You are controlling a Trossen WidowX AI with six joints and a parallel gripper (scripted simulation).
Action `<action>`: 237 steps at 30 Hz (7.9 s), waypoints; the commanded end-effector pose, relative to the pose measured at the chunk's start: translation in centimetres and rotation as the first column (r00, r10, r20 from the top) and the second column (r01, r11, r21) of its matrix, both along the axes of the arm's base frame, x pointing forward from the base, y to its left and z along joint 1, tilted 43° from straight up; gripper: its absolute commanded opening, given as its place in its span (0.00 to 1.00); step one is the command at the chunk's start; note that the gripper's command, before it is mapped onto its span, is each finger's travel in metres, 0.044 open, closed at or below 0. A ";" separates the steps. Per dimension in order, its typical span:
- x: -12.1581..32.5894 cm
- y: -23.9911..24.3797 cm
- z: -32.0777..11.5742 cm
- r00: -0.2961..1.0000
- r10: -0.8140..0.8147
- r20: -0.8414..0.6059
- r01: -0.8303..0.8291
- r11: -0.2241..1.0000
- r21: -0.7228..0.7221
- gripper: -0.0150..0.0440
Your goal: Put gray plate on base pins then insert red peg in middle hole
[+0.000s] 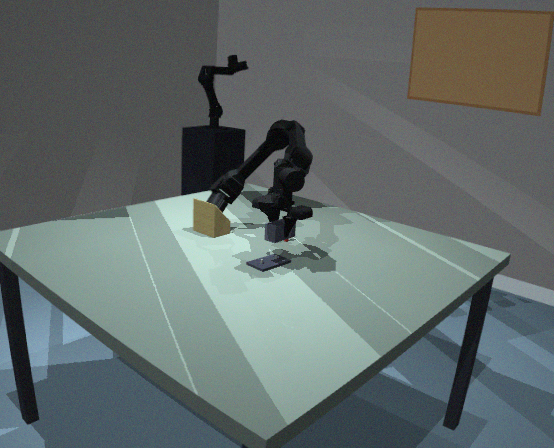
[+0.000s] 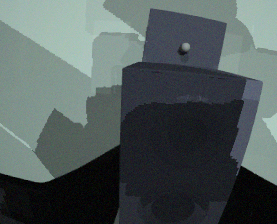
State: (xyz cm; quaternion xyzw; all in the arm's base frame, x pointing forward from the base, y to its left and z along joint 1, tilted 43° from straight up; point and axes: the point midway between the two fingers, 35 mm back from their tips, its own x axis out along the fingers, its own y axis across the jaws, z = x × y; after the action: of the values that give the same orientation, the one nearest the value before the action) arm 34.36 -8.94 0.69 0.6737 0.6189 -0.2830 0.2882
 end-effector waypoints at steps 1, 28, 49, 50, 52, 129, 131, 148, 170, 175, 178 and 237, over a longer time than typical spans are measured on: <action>-0.4 -0.2 -1.3 0.999 -0.015 -0.028 0.016 1.000 0.004 0.25; -1.0 -0.7 -3.9 0.996 -0.056 -0.065 0.056 0.998 0.007 0.25; -0.9 0.4 -5.2 0.996 -0.056 -0.065 0.056 0.998 0.007 0.25; -0.9 0.4 -5.3 0.996 -0.056 -0.065 0.056 0.998 0.007 0.25; -0.9 0.6 -5.4 0.996 -0.056 -0.065 0.056 0.998 0.007 0.25; -10.4 9.3 16.0 0.903 0.330 0.276 -0.325 0.944 -0.066 1.00; -10.5 9.4 15.9 0.901 0.333 0.279 -0.328 0.942 -0.067 1.00; -10.0 12.8 11.8 0.900 0.333 0.280 -0.327 0.942 -0.067 1.00; -9.7 15.2 9.1 0.900 0.333 0.282 -0.328 0.942 -0.068 1.00; -9.7 15.8 8.6 0.900 0.333 0.282 -0.328 0.942 -0.067 1.00; -9.7 16.1 8.2 0.900 0.332 0.282 -0.328 0.943 -0.065 1.00; -8.4 10.4 12.8 0.901 0.330 0.282 -0.321 0.944 -0.079 0.25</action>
State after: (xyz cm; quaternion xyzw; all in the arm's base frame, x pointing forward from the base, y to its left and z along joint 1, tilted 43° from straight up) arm 25.53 1.89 13.83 0.5919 0.6679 -0.1354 0.4305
